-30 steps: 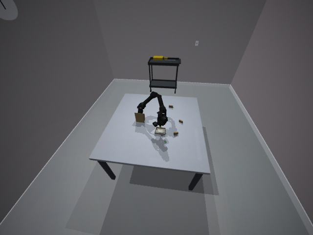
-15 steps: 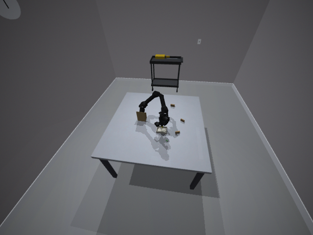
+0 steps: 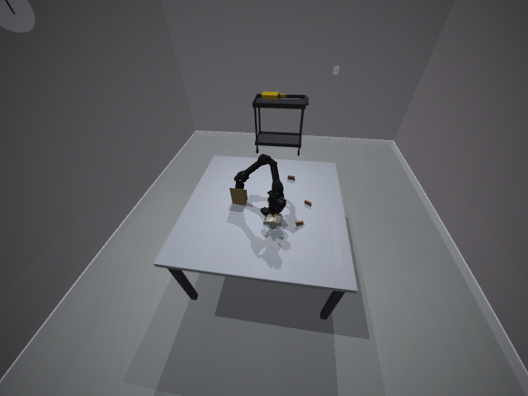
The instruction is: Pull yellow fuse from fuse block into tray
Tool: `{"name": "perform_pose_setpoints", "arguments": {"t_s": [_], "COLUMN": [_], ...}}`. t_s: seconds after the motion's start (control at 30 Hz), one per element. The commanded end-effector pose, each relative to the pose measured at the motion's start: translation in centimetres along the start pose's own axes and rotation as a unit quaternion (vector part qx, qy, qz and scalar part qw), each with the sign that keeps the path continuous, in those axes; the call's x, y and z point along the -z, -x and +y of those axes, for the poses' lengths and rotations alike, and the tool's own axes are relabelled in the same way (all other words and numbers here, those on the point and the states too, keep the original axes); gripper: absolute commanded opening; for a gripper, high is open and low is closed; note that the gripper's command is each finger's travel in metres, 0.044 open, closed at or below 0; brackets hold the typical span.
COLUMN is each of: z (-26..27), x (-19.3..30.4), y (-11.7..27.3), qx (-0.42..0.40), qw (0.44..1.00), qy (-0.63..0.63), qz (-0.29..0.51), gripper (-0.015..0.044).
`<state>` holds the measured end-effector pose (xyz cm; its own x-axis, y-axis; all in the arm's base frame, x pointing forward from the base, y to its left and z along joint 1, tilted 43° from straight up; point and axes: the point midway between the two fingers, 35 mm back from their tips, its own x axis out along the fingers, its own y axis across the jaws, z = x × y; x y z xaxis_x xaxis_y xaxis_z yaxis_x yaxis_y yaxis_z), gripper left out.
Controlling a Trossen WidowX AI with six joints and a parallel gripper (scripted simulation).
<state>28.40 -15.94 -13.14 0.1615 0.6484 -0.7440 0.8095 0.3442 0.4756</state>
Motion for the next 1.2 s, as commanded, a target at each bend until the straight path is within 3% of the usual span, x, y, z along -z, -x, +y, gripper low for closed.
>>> {"name": "perform_pose_setpoints", "arguments": {"t_s": [0.0, 0.4, 0.53, 1.17], "z": [0.0, 0.0, -0.2, -0.2], "x": [0.0, 0.0, 0.0, 0.0], "y": [0.0, 0.3, 3.7, 3.5], "qx": [0.0, 0.0, -0.001, -0.003], "qw": [1.0, 1.0, 1.0, 1.0], "qy": [0.0, 0.0, -0.004, -0.007], "qz": [0.0, 0.0, 0.002, 0.003], "gripper": [0.0026, 0.033, 0.033, 0.033]}}
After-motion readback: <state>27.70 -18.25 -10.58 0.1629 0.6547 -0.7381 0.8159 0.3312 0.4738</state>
